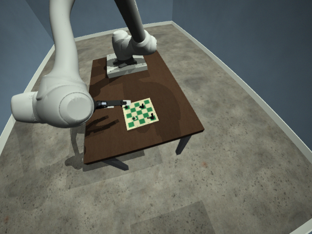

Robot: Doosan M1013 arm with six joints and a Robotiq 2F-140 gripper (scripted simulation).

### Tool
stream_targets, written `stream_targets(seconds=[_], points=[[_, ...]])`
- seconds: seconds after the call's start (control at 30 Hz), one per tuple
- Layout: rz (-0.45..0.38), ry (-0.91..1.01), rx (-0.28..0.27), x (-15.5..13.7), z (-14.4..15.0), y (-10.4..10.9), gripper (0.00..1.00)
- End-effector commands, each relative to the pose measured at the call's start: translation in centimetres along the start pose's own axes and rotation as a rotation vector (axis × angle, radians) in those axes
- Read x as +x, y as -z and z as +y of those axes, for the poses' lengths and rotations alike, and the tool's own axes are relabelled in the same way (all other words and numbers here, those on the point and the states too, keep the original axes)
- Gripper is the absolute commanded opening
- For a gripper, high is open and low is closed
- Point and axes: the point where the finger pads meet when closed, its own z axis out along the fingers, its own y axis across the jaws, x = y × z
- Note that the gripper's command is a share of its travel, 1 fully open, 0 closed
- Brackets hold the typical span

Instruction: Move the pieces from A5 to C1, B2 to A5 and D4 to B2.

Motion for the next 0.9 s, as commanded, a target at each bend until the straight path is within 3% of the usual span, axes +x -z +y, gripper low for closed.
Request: stream_targets(seconds=[0.0, 0.03, 0.13, 0.2, 0.3, 0.37, 0.4, 0.5, 0.57, 0.67, 0.87], points=[[-0.053, 0.227, 0.154, -0.1, 3.4, -1.9, 1.00], [-0.067, 0.287, 0.196, -0.1, 3.4, -1.9, 1.00], [-0.100, 0.467, 0.319, -0.2, 7.1, -3.7, 1.00], [-0.128, 0.586, 0.400, -0.2, 7.1, -3.7, 1.00], [-0.162, 0.770, 0.526, -0.3, 10.5, -5.4, 1.00], [-0.162, 0.770, 0.526, -0.3, 10.5, -5.4, 1.00], [-0.197, 0.936, 0.640, -0.4, 11.9, -6.2, 1.00], [-0.222, 1.052, 0.719, -0.4, 13.2, -6.8, 1.00], [-0.249, 1.182, 0.808, -0.4, 14.9, -7.7, 1.00], [-0.261, 1.247, 0.853, -0.5, 15.8, -8.1, 1.00], [-0.261, 1.248, 0.853, -0.5, 15.8, -8.1, 1.00]])
